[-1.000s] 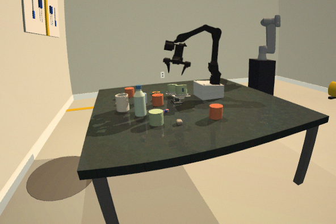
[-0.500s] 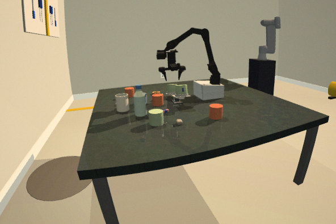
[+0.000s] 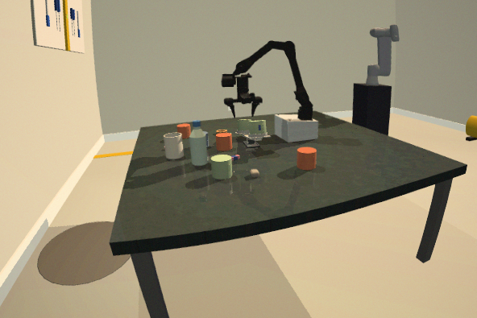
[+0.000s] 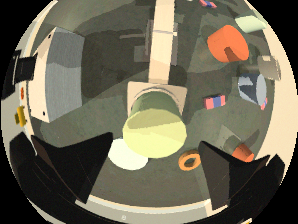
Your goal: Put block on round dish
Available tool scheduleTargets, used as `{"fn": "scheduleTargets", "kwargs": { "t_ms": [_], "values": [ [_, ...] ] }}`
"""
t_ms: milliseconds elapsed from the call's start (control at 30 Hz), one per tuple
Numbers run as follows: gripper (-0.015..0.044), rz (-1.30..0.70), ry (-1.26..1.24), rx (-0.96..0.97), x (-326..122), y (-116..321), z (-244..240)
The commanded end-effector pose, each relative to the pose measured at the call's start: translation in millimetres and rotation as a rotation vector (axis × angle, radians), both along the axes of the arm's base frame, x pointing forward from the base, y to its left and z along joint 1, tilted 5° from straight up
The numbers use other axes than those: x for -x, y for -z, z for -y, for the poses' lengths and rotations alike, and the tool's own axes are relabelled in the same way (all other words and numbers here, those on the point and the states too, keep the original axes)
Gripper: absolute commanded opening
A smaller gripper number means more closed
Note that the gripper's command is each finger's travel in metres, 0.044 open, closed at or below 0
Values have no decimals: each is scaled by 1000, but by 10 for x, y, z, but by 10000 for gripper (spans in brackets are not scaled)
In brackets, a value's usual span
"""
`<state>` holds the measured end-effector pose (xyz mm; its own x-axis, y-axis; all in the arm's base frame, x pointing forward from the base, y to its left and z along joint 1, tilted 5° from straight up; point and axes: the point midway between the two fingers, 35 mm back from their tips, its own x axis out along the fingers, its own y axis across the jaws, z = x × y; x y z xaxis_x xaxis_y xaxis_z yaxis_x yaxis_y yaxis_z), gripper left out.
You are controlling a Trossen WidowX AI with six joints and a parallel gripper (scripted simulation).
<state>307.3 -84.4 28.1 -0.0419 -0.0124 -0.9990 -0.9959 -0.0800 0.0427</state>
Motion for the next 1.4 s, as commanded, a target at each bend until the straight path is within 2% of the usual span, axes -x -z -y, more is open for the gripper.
{"fn": "scheduleTargets", "kwargs": {
  "t_ms": [0, 1100, 1200, 1367],
  "values": [
    [440, -7, -4, -6, 19, 79, -8],
    [440, -8, -4, -6, 59, 584, -9],
    [361, -8, -4, -6, 59, 584, -9],
    [328, -8, -4, -6, 59, 584, -9]
  ]
}}
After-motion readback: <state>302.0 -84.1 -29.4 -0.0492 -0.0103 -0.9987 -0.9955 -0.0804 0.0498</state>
